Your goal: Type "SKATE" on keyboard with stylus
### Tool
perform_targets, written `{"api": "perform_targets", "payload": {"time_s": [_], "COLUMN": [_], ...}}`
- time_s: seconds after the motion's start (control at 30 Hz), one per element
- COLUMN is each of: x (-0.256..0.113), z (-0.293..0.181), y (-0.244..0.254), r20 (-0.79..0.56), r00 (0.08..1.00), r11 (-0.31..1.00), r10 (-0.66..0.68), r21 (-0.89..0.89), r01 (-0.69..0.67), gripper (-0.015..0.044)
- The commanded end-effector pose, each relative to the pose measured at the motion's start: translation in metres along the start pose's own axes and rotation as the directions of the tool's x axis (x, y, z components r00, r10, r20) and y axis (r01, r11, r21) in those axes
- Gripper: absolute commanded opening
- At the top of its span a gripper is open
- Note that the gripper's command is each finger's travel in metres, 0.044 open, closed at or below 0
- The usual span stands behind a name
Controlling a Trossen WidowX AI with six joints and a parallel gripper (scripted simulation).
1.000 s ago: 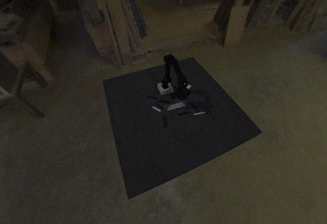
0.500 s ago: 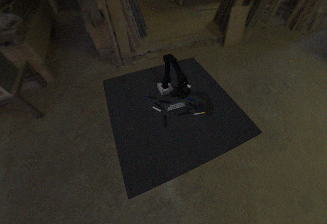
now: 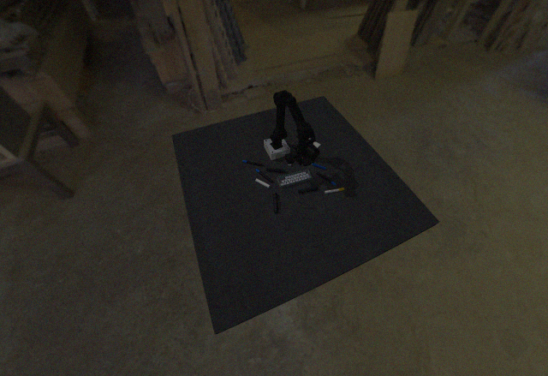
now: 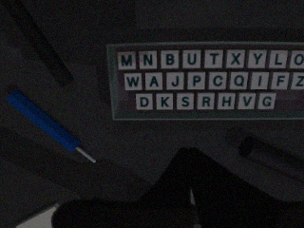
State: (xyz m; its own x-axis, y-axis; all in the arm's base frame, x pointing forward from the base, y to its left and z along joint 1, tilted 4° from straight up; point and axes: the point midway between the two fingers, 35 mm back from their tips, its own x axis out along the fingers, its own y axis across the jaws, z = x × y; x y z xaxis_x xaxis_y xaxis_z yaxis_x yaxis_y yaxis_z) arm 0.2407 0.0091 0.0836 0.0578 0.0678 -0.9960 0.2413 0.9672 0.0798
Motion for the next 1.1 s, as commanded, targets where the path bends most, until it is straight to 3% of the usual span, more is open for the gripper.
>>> {"api": "perform_targets", "payload": {"time_s": [0.0, 0.13, 0.27, 0.53, 0.83, 1.07], "x": [0.0, 0.002, 0.006, 0.018, 0.03, 0.039], "z": [0.0, 0.003, 0.005, 0.005, 0.0, -0.006], "y": [0.0, 0.012, 0.032, 0.073, 0.104, 0.122], "r20": [0.0, -0.042, -0.108, -0.221, -0.285, -0.313], "r00": [1.0, 0.999, 0.993, 0.966, 0.935, 0.912], "r11": [1.0, 0.98, 0.864, 0.377, -0.004, -0.285], "r10": [0.0, -0.014, -0.044, -0.131, -0.212, -0.265], "r21": [0.0, 0.199, 0.495, 0.891, 0.957, 0.929], "r01": [0.0, 0.022, 0.092, 0.255, 0.291, 0.236], "gripper": [0.0053, 0.015, 0.015, 0.015, 0.015, 0.015]}}
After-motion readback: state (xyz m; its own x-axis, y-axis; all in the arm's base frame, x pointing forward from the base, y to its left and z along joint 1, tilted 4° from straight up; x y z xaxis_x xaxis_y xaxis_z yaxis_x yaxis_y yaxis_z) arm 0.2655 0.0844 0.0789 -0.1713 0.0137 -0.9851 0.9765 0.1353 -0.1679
